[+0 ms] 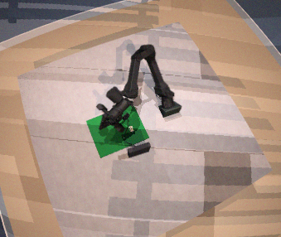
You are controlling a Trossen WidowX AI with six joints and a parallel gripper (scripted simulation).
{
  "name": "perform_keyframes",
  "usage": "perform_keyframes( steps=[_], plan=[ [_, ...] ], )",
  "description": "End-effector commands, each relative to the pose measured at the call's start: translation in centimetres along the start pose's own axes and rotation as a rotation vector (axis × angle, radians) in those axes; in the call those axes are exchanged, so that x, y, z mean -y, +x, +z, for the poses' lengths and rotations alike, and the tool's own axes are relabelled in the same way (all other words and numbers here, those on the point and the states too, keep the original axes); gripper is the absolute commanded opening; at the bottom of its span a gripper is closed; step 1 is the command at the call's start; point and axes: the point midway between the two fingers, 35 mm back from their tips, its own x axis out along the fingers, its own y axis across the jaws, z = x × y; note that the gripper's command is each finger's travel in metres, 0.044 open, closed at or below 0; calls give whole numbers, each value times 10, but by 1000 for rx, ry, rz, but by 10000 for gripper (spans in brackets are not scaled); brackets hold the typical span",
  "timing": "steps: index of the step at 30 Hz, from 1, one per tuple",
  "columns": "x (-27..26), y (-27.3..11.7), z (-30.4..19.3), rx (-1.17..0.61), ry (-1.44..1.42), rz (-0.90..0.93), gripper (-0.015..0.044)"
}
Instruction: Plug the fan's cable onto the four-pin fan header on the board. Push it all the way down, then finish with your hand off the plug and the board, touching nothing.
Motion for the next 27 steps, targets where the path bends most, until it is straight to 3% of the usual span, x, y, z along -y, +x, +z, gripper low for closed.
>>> perform_keyframes(
  steps=[1, 6, 11, 17, 22, 27],
  plan=[
    [0, 0, 0, 0, 0, 0, 26],
    [4, 2, 5, 40, -86, -22, 158],
    [30, 5, 40, 279, -719, -260, 289],
    [41, -23, 77, 422, -1492, -727, 440],
    [29, -60, 91, 358, -2070, -1241, 440],
    [14, -82, 89, 198, -2382, -1603, 440]
  ],
)
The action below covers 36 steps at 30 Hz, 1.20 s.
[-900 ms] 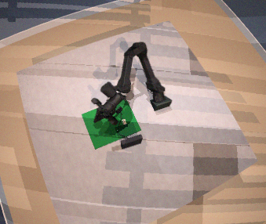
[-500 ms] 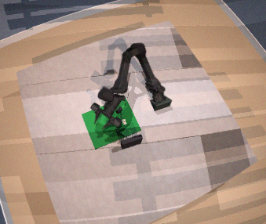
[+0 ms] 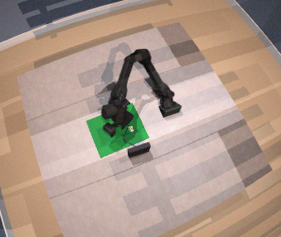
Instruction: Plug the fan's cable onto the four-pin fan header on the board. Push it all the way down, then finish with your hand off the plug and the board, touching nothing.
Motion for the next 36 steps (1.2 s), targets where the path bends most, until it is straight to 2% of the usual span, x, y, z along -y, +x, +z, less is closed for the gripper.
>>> perform_keyframes(
  steps=[1, 6, 23, 28, 36],
  plan=[
    [49, -46, 14, -178, -1167, -457, 440],
    [69, -68, 25, -314, -1436, -598, 440],
    [70, -68, 25, -315, -1439, -599, 440],
    [80, -46, 29, -315, -1439, -600, 440],
    [83, -39, 30, -314, -1439, -600, 440]
  ],
)
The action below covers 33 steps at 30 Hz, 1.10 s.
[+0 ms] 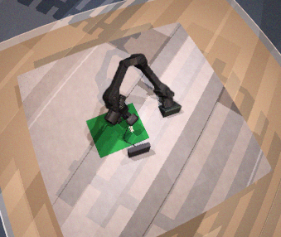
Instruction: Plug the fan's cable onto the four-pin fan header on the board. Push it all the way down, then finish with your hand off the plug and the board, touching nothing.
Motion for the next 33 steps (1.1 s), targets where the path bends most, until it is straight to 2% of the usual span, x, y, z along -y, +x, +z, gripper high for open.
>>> perform_keyframes(
  steps=[1, 23, 30, 33],
  plan=[
    [1, 5, 1, 2, -4, -4, 440],
    [1, 38, 7, 2, -3, -5, 440],
    [1, 35, 6, 0, 1, 0, 256],
    [1, 35, 6, 0, 1, 0, 236]
  ],
)
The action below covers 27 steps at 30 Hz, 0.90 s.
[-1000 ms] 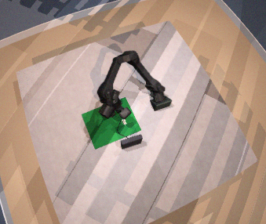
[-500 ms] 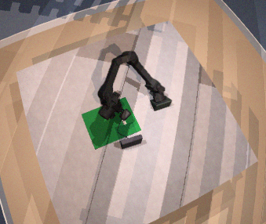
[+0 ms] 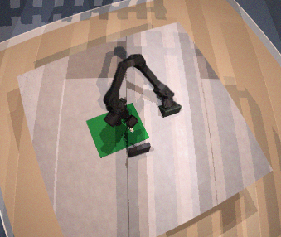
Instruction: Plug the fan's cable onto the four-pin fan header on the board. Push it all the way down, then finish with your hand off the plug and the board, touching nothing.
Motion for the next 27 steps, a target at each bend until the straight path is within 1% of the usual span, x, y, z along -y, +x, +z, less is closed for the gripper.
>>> perform_keyframes(
  steps=[1, 27],
  plan=[
    [0, -1, 0, 1, 0, 0, 230],
    [0, -1, 0, 1, 0, 0, 56]
  ],
)
